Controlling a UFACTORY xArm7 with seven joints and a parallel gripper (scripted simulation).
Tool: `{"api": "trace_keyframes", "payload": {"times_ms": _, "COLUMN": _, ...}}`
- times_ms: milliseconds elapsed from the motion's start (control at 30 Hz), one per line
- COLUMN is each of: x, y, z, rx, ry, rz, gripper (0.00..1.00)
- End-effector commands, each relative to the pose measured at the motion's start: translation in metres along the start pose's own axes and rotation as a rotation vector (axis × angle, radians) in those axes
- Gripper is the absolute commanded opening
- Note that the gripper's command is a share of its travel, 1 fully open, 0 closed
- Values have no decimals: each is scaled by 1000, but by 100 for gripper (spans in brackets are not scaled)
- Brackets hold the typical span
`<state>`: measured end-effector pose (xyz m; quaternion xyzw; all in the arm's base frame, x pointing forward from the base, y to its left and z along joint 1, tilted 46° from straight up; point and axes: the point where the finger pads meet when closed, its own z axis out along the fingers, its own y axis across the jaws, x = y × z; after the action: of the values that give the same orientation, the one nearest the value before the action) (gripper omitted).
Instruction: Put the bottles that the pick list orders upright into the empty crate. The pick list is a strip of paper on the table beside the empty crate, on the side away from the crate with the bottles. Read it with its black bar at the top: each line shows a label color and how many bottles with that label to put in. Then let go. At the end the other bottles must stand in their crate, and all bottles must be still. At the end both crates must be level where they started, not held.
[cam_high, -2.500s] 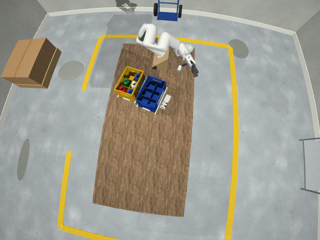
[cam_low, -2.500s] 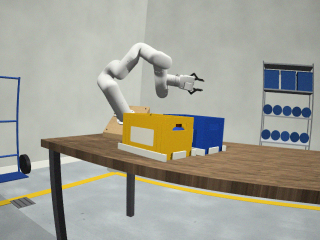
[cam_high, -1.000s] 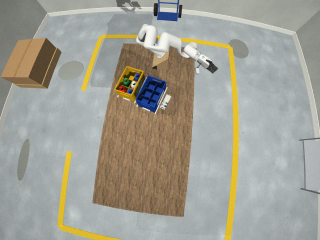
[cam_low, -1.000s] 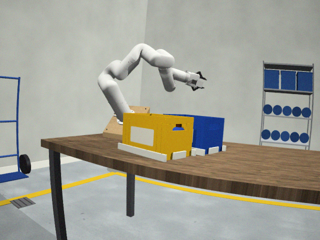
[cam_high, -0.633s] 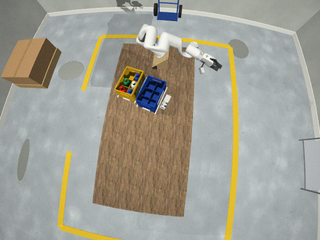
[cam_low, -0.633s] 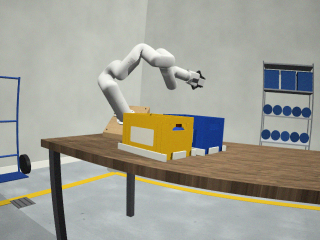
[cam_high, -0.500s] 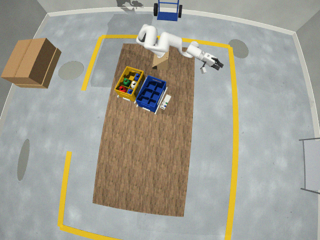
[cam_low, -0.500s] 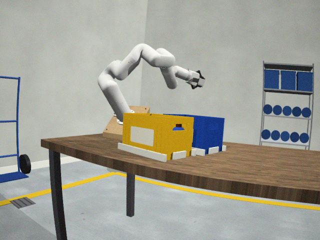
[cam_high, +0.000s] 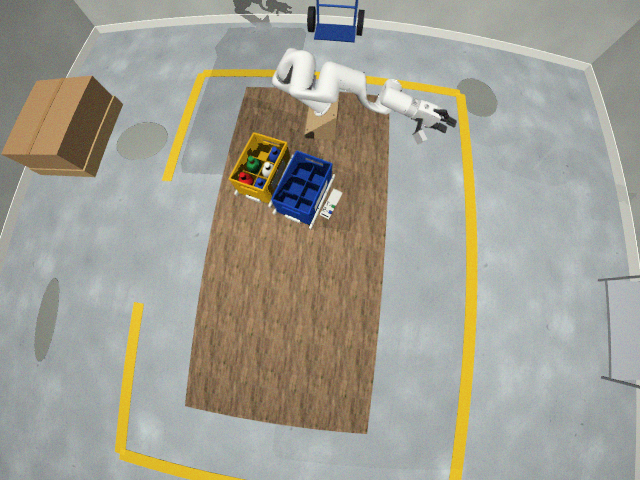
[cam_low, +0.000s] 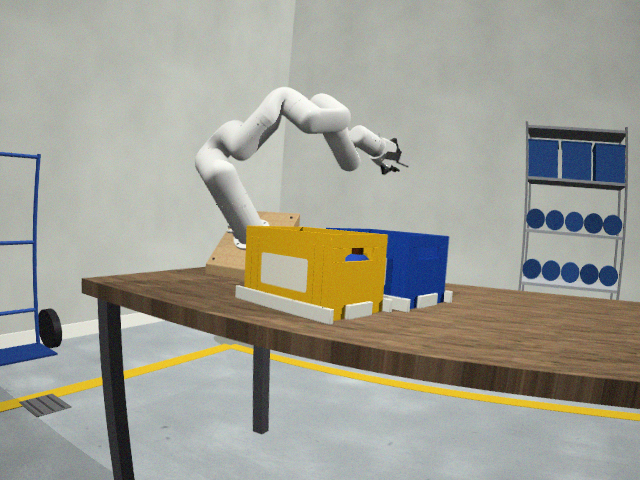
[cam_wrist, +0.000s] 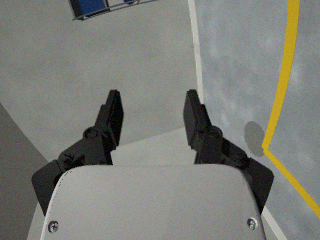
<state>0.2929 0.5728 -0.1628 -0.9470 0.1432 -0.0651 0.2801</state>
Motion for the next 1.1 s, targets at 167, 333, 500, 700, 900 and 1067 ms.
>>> {"api": "trace_keyframes", "payload": {"times_ms": 167, "x": -32, "y": -7, "z": 11, "rx": -85, "ry": -131, "rz": -91, "gripper": 65}}
{"api": "trace_keyframes", "payload": {"times_ms": 333, "x": -50, "y": -6, "z": 14, "rx": -145, "ry": -204, "rz": -155, "gripper": 65}}
{"api": "trace_keyframes", "payload": {"times_ms": 500, "x": -64, "y": -1, "z": 13, "rx": -203, "ry": -260, "rz": -215, "gripper": 65}}
{"api": "trace_keyframes", "payload": {"times_ms": 700, "x": -76, "y": 8, "z": 8, "rx": -312, "ry": -341, "rz": -320, "gripper": 65}}
{"api": "trace_keyframes", "payload": {"times_ms": 900, "x": -78, "y": 19, "z": 0, "rx": -421, "ry": -397, "rz": -414, "gripper": 65}}
{"api": "trace_keyframes", "payload": {"times_ms": 1067, "x": -74, "y": 29, "z": -11, "rx": -503, "ry": -425, "rz": -477, "gripper": 65}}
